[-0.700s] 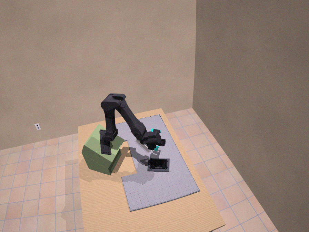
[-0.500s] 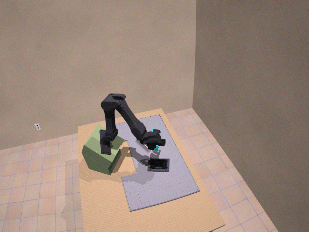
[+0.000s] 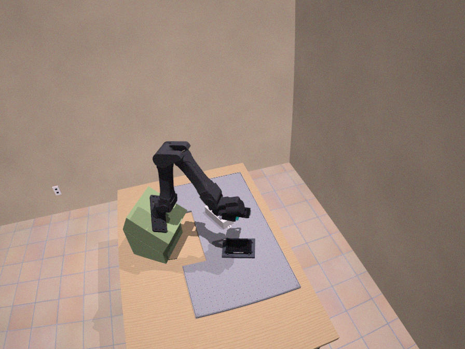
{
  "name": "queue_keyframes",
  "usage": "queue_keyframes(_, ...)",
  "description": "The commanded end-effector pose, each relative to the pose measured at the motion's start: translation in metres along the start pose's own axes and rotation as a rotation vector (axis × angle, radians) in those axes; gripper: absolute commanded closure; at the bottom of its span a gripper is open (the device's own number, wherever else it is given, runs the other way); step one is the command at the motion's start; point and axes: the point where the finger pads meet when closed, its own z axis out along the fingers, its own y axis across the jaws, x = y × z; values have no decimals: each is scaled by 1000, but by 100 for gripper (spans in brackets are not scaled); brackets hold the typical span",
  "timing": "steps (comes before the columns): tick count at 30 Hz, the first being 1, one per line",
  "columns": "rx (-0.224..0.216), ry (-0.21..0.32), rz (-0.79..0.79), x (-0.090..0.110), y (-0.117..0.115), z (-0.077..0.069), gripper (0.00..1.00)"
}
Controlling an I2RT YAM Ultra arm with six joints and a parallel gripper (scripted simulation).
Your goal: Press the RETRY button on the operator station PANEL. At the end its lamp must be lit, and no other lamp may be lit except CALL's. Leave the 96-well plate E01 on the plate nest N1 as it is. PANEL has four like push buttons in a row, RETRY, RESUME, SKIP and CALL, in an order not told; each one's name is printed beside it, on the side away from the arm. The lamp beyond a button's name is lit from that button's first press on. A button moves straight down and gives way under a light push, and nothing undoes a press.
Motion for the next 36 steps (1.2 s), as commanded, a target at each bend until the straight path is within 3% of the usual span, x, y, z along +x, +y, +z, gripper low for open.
queue_keyframes(1, 54, 57, -41, 4, 1, 13, 100)
queue_keyframes(2, 54, 57, -41, 7, 1, 17, 100)
queue_keyframes(3, 58, 70, -27, 23, -6, 23, 100)
queue_keyframes(4, 74, 81, -53, 14, 1, 24, 100)
queue_keyframes(11, 181, 208, -135, 41, 1, 48, 100)
queue_keyframes(13, 181, 208, -135, 41, 1, 48, 100)
queue_keyframes(16, 235, 270, -191, 53, 1, 56, 100)
queue_keyframes(17, 235, 270, -191, 58, 1, 59, 100)
queue_keyframes(18, 243, 295, -178, 76, -7, 62, 100)
queue_keyframes(19, 242, 283, -172, 78, -7, 65, 100)
queue_keyframes(20, 258, 306, -202, 83, -7, 67, 100)
queue_keyframes(21, 270, 309, -232, 75, 1, 70, 100)
queue_keyframes(28, 378, 423, -388, 108, 3, 84, 100)
queue_keyframes(30, 378, 423, -388, 108, 3, 84, 100)
queue_keyframes(36, 467, 506, -548, 137, 5, 92, 100)
